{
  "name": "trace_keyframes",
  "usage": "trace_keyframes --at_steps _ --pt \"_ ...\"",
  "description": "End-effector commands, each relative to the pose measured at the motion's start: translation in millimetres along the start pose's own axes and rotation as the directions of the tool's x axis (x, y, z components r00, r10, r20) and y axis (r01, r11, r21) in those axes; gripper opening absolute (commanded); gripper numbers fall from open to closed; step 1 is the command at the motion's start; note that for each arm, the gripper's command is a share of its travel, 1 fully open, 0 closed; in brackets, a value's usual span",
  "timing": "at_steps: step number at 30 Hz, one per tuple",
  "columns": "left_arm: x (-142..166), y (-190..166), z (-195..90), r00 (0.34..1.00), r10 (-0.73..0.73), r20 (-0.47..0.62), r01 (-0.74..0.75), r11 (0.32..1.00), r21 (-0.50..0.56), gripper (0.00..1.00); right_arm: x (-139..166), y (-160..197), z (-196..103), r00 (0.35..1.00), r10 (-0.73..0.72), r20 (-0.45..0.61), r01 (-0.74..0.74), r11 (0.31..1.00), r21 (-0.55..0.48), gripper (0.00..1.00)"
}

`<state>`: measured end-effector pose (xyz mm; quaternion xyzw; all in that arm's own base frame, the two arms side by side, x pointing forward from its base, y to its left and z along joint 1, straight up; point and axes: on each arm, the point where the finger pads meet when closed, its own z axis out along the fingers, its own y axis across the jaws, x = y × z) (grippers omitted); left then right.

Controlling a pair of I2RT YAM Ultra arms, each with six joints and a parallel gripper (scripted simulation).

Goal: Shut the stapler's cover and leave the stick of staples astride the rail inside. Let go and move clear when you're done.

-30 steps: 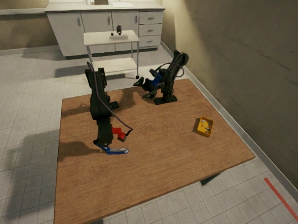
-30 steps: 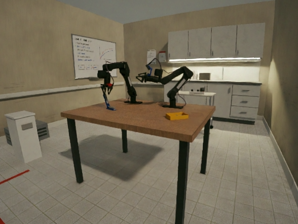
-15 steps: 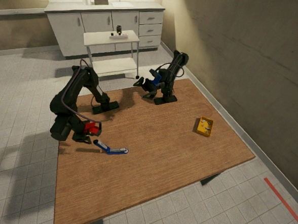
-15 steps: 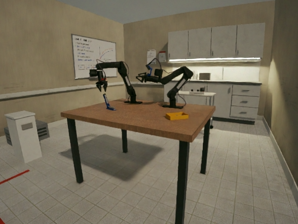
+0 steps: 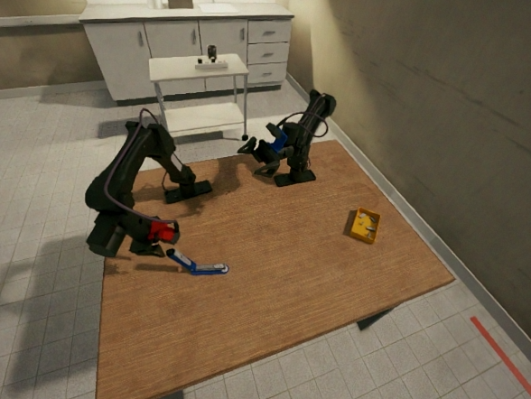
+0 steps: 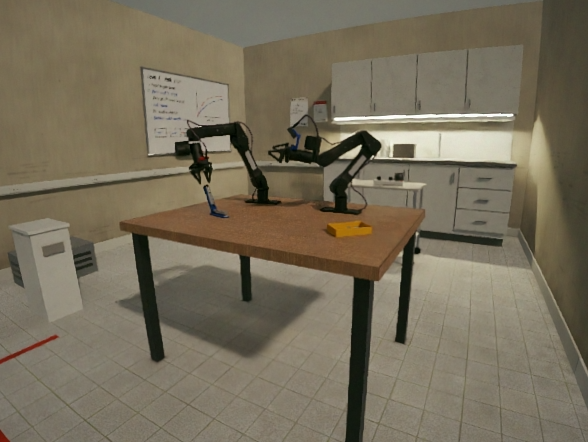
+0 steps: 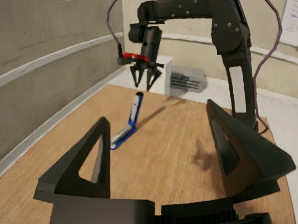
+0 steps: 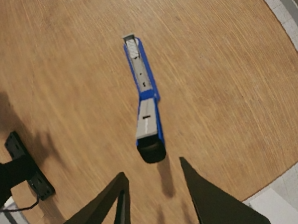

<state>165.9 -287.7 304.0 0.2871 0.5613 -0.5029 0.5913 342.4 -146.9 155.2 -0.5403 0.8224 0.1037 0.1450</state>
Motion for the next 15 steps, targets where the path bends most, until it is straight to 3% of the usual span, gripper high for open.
trace_keyframes --at_steps 1,15 --pt "-7.0 0.3 0.2 1.0 0.001 0.021 -0.001 1.0 0.002 1.0 -5.8 -1.8 -15.4 1.0 -0.016 0.014 0.015 0.999 0.038 0.5" --pt "-7.0 0.3 0.2 1.0 0.001 0.021 -0.001 1.0 0.002 1.0 -19.3 -4.4 2.4 0.998 -0.019 0.06 0.018 0.999 0.031 0.5"
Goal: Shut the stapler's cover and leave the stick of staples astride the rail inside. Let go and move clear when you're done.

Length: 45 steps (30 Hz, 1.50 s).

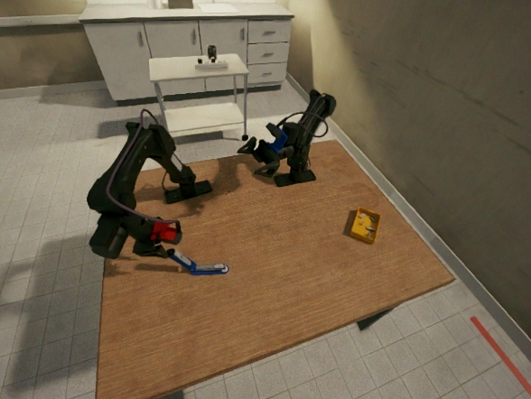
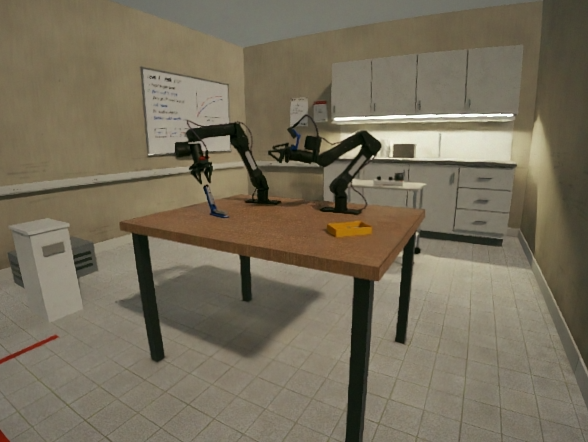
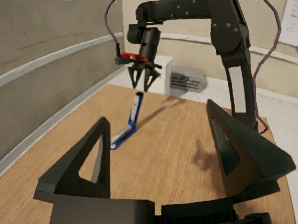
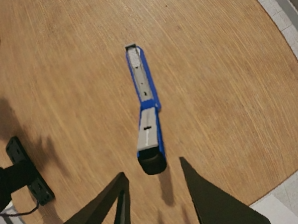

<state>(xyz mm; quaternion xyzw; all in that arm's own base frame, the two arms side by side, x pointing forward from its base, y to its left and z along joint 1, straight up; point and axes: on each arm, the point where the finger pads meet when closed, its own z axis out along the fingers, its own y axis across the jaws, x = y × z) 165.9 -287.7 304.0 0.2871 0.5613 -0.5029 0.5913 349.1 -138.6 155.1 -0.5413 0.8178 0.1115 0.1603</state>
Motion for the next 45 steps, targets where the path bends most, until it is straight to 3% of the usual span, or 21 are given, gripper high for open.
trace_keyframes --at_steps 1,33,34,38,45 --pt "-7.0 0.3 0.2 1.0 0.001 0.021 -0.001 1.0 0.002 1.0 -9.8 -1.6 -0.9 1.0 -0.012 0.025 0.011 1.0 0.028 0.5" --pt "-7.0 0.3 0.2 1.0 0.001 0.021 -0.001 1.0 0.002 1.0 -10.7 -2.2 42.5 1.0 -0.012 0.026 0.011 1.0 0.028 0.5" --pt "-7.0 0.3 0.2 1.0 0.001 0.021 -0.001 1.0 0.002 1.0 -10.7 -2.2 43.4 1.0 -0.012 0.026 0.011 1.0 0.028 0.42" --pt "-7.0 0.3 0.2 1.0 0.001 0.021 -0.001 1.0 0.002 1.0 -9.4 -1.8 38.9 1.0 -0.013 0.026 0.012 1.0 0.029 0.42" --pt "-7.0 0.3 0.2 1.0 0.001 0.021 -0.001 1.0 0.002 1.0 -7.3 -1.6 41.1 1.0 -0.013 0.026 0.012 0.999 0.03 0.29"
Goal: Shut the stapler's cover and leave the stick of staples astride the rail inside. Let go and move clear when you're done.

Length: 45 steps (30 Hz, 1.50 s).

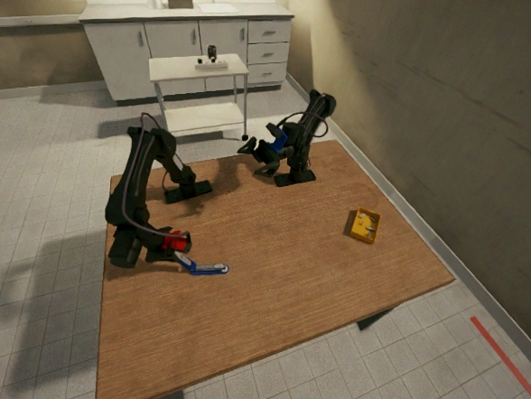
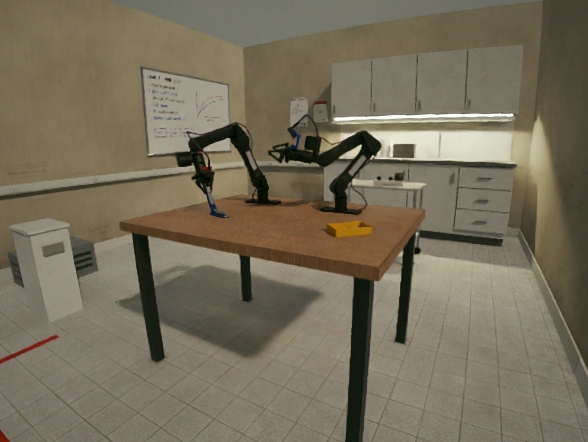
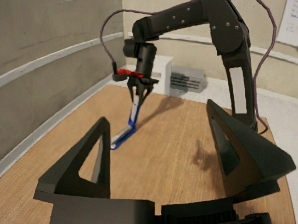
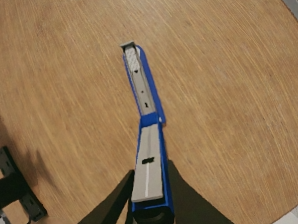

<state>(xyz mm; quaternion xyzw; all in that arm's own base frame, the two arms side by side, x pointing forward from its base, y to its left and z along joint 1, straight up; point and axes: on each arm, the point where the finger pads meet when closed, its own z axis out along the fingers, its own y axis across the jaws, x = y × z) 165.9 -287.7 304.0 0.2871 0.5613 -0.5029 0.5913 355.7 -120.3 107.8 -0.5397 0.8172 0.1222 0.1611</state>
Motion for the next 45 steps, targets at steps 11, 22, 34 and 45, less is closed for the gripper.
trace_keyframes --at_steps 11,22,34,45 --pt "-7.0 0.3 0.2 1.0 0.001 0.021 -0.001 1.0 0.002 1.0 -5.3 0.0 -11.0 1.0 -0.016 0.013 0.016 0.999 0.042 0.09" --pt "-7.0 0.3 0.2 1.0 0.001 0.021 -0.001 1.0 0.002 1.0 -18.7 -3.1 -14.8 0.991 -0.013 -0.13 0.02 0.998 0.052 0.0" --pt "-7.0 0.3 0.2 1.0 0.001 0.021 -0.001 1.0 0.002 1.0 -28.5 -0.1 -10.1 0.966 -0.002 -0.26 0.011 0.999 0.034 0.0" --pt "-7.0 0.3 0.2 1.0 0.001 0.021 -0.001 1.0 0.002 1.0 -36.9 -0.2 -4.5 0.927 0.003 -0.375 0.007 1.0 0.027 0.0"
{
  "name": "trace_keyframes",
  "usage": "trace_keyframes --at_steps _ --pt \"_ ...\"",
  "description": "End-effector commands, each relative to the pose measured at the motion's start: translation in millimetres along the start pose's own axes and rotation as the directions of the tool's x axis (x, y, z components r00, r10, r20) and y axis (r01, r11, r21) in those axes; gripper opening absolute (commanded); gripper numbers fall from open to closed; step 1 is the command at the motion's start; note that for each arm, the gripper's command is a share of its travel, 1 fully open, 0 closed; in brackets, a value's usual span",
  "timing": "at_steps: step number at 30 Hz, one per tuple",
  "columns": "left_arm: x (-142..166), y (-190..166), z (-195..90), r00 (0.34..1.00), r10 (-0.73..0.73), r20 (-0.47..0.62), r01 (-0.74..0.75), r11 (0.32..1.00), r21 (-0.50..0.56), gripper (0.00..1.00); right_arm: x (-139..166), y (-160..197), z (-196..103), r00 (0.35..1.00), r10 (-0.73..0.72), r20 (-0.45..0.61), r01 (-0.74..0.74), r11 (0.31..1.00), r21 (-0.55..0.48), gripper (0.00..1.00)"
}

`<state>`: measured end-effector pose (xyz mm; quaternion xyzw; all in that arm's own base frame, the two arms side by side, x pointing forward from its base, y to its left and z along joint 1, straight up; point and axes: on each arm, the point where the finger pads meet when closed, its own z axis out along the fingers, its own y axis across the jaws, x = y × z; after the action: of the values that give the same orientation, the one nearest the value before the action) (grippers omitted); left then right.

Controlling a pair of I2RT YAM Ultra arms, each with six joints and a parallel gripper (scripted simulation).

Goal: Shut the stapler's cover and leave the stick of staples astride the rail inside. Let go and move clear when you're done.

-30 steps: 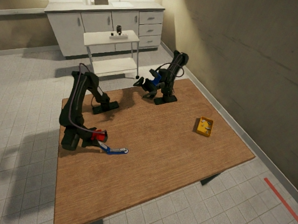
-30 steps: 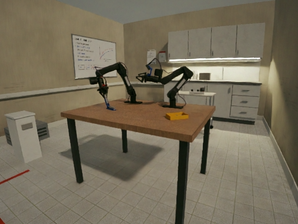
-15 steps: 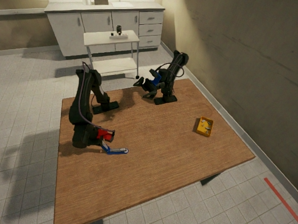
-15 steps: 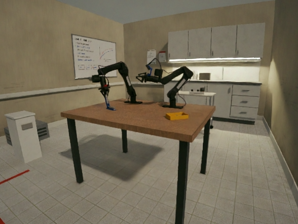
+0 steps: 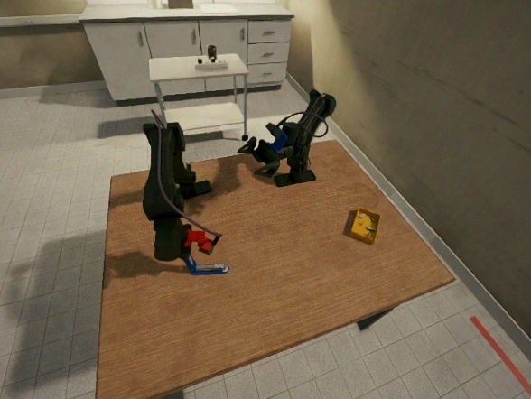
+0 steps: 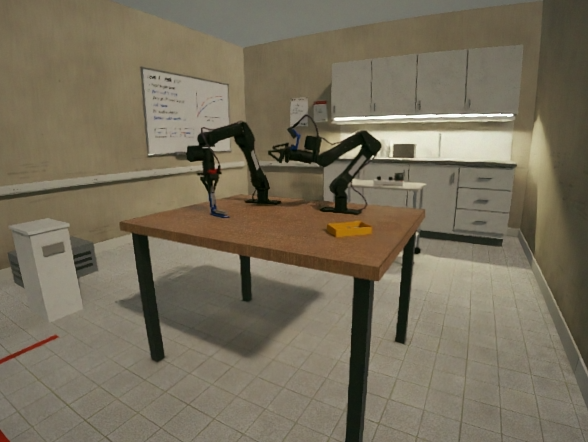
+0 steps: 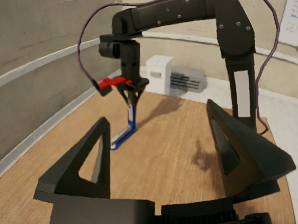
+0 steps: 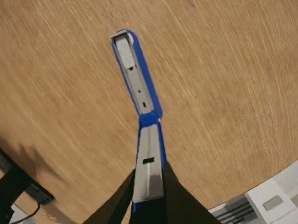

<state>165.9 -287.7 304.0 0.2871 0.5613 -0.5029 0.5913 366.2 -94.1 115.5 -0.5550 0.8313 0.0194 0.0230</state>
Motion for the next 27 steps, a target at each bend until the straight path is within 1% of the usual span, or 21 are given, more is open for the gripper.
trace_keyframes --at_steps 1,12,14,27 --pt "-7.0 0.4 0.2 1.0 0.001 0.021 -0.001 1.0 0.002 1.0 -5.7 -1.1 -10.8 0.999 0.009 -0.051 -0.009 1.0 0.009 0.0" --pt "-7.0 0.4 0.2 1.0 0.001 0.021 -0.001 1.0 0.002 1.0 -17.9 -1.2 -10.1 0.98 0.011 -0.197 -0.009 1.0 0.011 0.0" --pt "-7.0 0.4 0.2 1.0 0.001 0.021 -0.001 1.0 0.002 1.0 -17.9 -1.2 -10.1 0.98 0.011 -0.197 -0.009 1.0 0.011 0.0" --pt "-7.0 0.4 0.2 1.0 0.001 0.021 -0.001 1.0 0.002 1.0 -32.1 -1.2 -7.0 0.931 0.013 -0.364 -0.009 1.0 0.014 0.0"
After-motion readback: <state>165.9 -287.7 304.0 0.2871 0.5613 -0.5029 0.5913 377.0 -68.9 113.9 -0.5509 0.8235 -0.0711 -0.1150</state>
